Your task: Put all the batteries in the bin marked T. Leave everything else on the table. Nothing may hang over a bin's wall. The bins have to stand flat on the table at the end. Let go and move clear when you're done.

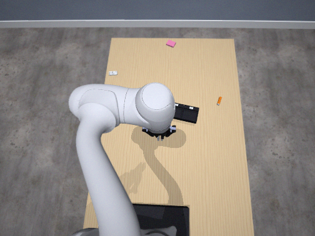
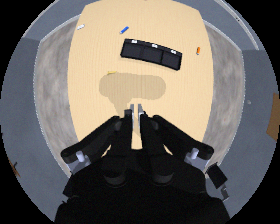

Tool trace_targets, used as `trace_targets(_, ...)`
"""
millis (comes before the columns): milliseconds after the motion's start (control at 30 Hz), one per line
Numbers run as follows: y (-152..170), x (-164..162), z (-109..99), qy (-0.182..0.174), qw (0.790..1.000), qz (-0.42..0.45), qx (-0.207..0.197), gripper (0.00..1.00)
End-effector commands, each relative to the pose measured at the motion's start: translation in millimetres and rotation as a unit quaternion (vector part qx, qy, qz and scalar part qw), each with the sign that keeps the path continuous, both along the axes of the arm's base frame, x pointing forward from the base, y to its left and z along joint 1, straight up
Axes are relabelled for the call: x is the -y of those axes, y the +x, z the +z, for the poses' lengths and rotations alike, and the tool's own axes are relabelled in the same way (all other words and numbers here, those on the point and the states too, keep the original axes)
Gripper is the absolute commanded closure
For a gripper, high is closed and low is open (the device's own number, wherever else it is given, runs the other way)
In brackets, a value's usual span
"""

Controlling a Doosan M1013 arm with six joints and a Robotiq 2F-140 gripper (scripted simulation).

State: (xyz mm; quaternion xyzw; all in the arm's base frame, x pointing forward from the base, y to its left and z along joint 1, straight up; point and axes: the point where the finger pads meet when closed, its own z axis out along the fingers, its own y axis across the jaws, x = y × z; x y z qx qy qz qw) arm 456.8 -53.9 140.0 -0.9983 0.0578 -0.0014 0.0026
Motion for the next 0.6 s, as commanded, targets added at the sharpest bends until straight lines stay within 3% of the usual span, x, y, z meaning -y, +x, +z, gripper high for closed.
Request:
trace_targets(0, 0, 0, 1, -0.001, 1.000, -0.001, 0.000, 0.85)
trace_targets(100, 0, 0, 0, -0.001, 1.000, 0.000, 0.000, 0.85)
trace_targets(233, 21, 21, -15, 0.000, 0.995, -0.095, 0.000, 0.85)
trace_targets(567, 63, 62, -47, -0.001, 0.995, -0.095, 0.000, 0.85)
